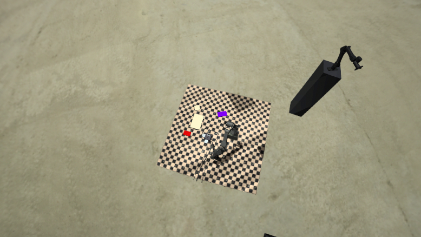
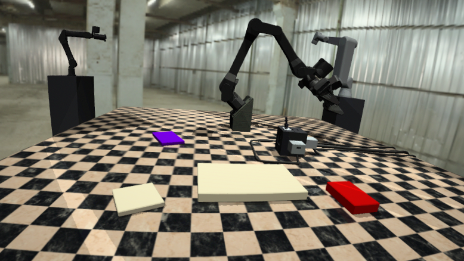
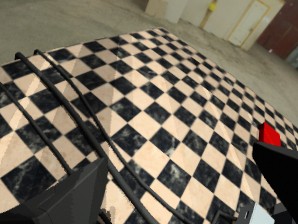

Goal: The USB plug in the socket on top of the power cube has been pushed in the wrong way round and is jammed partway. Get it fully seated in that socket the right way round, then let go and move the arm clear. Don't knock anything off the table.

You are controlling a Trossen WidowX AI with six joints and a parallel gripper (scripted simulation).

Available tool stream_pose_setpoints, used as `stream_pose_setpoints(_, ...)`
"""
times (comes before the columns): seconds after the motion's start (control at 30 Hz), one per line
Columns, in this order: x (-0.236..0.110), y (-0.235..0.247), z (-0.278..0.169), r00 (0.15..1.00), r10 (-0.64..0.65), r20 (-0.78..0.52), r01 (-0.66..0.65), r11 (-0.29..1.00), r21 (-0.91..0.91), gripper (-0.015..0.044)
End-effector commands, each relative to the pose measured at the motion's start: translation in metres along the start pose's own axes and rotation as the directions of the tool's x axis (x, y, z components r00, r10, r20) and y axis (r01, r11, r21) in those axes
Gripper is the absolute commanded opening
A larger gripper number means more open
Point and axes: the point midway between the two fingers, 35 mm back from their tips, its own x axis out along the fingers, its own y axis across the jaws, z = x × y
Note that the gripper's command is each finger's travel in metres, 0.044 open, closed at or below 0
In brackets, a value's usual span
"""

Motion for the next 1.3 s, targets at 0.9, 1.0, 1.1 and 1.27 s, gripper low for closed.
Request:
stream_pose_setpoints(0.9, 0.005, -0.217, -0.116, 0.520, 0.414, -0.747, -0.729, 0.671, -0.135, 0.0440)
stream_pose_setpoints(1.0, 0.000, -0.226, -0.123, 0.485, 0.430, -0.761, -0.756, 0.644, -0.117, 0.0440)
stream_pose_setpoints(1.1, 0.001, -0.228, -0.123, 0.485, 0.430, -0.761, -0.756, 0.644, -0.117, 0.0440)
stream_pose_setpoints(1.27, 0.001, -0.229, -0.123, 0.485, 0.430, -0.762, -0.756, 0.644, -0.117, 0.0440)
